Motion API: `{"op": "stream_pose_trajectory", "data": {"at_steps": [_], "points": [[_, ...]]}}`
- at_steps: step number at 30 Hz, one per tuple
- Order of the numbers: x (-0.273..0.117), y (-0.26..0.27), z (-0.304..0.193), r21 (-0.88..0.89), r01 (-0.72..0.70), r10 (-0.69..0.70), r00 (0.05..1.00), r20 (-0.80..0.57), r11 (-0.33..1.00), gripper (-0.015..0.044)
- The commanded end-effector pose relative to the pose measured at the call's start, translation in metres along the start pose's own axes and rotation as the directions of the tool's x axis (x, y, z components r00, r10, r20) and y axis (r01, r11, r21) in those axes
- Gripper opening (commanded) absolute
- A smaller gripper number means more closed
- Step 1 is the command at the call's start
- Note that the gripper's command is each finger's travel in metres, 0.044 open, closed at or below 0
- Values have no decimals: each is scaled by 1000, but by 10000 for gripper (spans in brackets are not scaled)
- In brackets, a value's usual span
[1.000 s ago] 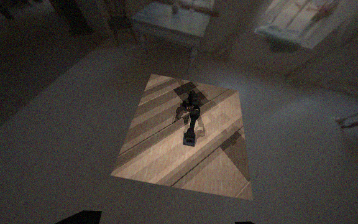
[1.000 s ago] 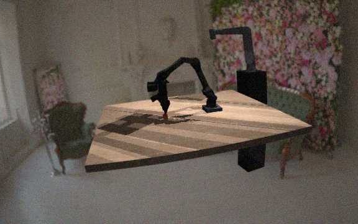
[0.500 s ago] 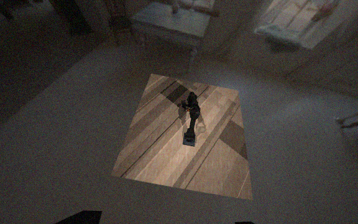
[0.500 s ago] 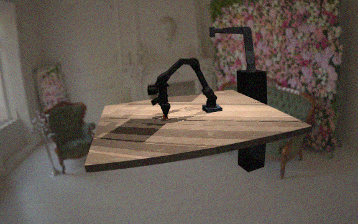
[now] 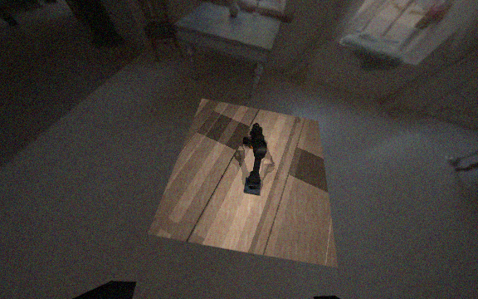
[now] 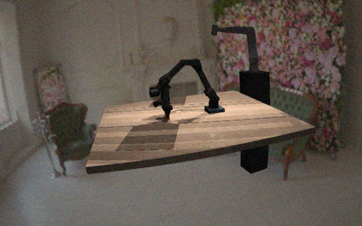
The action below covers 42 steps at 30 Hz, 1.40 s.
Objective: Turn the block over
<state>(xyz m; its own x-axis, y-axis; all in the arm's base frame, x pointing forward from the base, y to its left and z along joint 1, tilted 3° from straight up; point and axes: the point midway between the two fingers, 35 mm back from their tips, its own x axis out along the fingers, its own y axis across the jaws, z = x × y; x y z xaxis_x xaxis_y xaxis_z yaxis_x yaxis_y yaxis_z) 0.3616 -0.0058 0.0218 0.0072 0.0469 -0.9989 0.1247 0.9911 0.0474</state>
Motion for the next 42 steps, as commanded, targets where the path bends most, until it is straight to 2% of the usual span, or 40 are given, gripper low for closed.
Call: {"op": "stream_pose_trajectory", "data": {"at_steps": [1, 13, 14, 19, 25, 42], "points": [[1, 1, 0, 3, -6, 6, 1000, -2, 1000, 105], [1, 1, 0, 3, -6, 6, 1000, -2, 1000, 25], [0, 1, 0, 3, -6, 6, 1000, -2, 1000, 0], [-28, 1, 0, 3, -6, 6, 1000, -2, 1000, 0], [-28, 1, 0, 2, -6, 5, 1000, 8, 1000, 0], [-20, 1, 2, -1, 0, 0, 965, 262, 1000, 0]]}}
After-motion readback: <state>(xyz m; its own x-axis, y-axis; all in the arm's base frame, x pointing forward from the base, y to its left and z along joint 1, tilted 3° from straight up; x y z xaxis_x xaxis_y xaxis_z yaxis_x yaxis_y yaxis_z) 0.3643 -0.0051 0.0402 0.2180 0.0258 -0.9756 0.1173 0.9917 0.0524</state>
